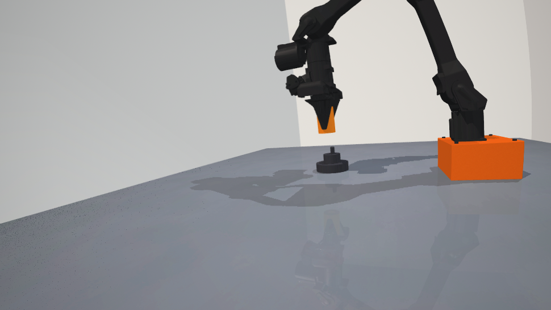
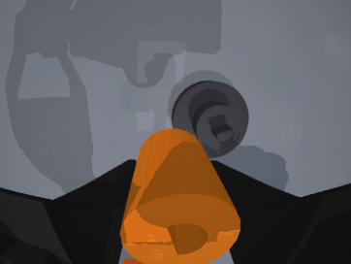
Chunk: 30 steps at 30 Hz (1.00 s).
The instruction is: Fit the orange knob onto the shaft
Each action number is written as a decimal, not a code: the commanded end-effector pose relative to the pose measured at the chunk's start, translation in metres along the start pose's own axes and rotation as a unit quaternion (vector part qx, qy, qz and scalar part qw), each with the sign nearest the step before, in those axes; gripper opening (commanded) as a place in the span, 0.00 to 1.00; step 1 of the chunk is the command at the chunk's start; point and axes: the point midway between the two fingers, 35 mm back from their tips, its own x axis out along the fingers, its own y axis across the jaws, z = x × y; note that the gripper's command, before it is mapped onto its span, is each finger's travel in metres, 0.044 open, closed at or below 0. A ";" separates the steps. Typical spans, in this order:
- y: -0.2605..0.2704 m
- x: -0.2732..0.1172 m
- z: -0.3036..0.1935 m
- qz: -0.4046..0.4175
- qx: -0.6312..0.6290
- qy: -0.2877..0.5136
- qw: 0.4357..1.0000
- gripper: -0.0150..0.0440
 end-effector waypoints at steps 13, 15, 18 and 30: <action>-0.048 0.014 0.004 0.002 -0.006 -0.003 1.000 0.25; -0.048 0.015 0.004 0.002 -0.006 -0.003 1.000 0.25; -0.048 0.020 0.004 0.002 -0.006 -0.003 1.000 0.25; -0.048 0.037 0.004 0.002 -0.004 -0.003 1.000 0.25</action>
